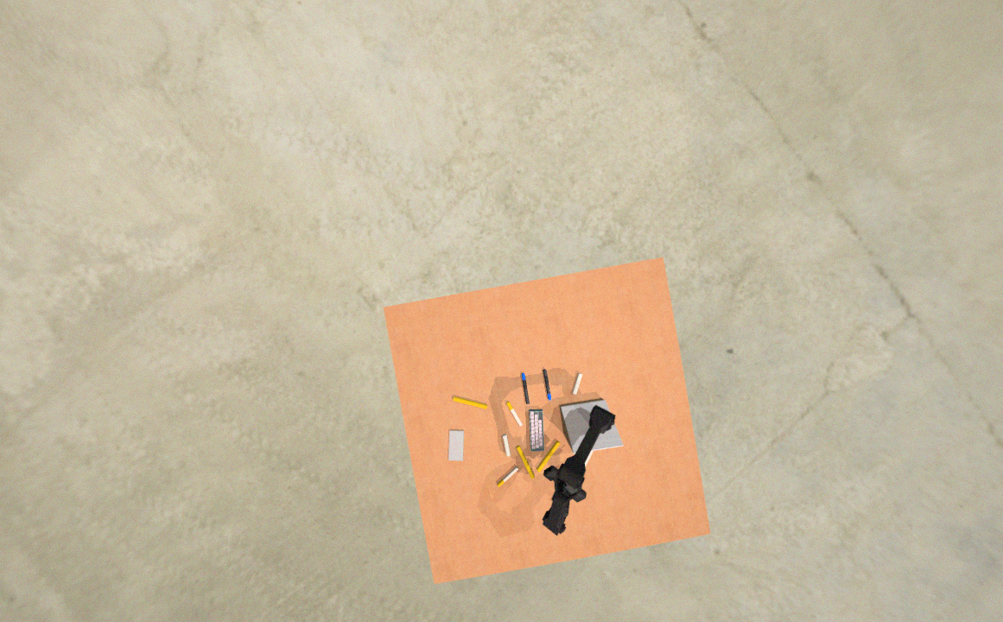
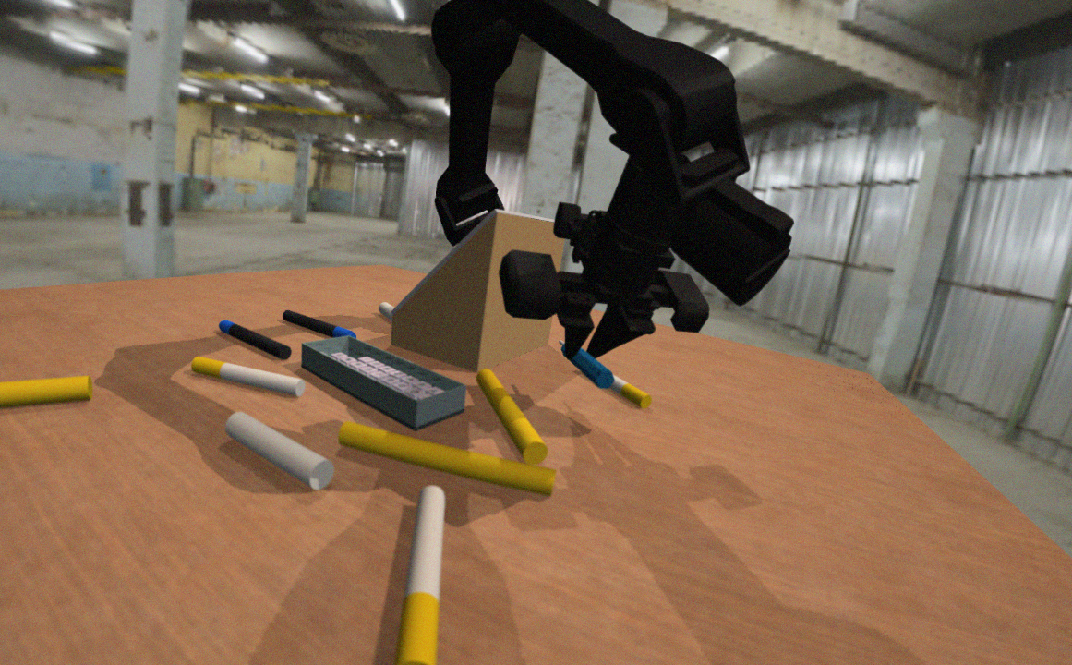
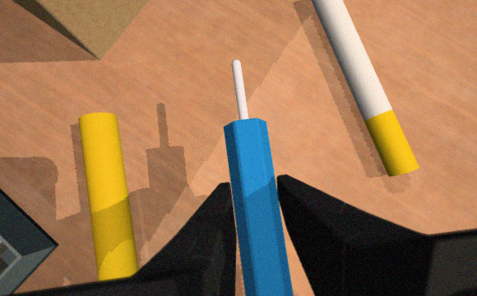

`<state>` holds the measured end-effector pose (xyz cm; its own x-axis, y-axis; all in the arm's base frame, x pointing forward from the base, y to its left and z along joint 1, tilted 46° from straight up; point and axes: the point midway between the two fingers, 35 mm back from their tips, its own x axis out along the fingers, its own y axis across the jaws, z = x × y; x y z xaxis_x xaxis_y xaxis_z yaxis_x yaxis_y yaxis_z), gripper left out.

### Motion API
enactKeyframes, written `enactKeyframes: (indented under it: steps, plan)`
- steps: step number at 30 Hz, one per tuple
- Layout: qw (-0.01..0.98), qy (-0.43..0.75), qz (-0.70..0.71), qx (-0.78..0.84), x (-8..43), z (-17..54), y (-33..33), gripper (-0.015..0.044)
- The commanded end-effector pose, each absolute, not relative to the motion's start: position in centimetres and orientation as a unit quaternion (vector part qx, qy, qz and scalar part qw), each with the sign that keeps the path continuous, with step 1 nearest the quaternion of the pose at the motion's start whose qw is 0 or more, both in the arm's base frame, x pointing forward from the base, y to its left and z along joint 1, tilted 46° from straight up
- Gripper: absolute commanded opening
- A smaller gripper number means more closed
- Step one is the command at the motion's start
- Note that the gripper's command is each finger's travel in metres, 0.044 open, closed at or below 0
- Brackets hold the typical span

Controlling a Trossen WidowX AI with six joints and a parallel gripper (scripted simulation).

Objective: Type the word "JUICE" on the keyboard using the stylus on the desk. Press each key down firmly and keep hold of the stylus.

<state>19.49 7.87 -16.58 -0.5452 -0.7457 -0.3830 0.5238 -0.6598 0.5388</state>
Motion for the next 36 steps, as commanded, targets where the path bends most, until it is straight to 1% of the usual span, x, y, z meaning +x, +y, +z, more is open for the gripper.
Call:
enactKeyframes:
  steps: [1,4,18,36]
  plan:
    - [0.366,-0.186,-0.861,0.302,19.5,-16.3,8.2,0.0000]
    - [0.351,-0.207,-0.857,0.314,19.7,-16.3,7.8,0.0000]
    - [0.171,-0.418,-0.801,0.393,21.4,-14.3,7.2,0.0000]
    - [-0.076,-0.655,-0.641,0.394,23.6,-11.4,5.4,0.0000]
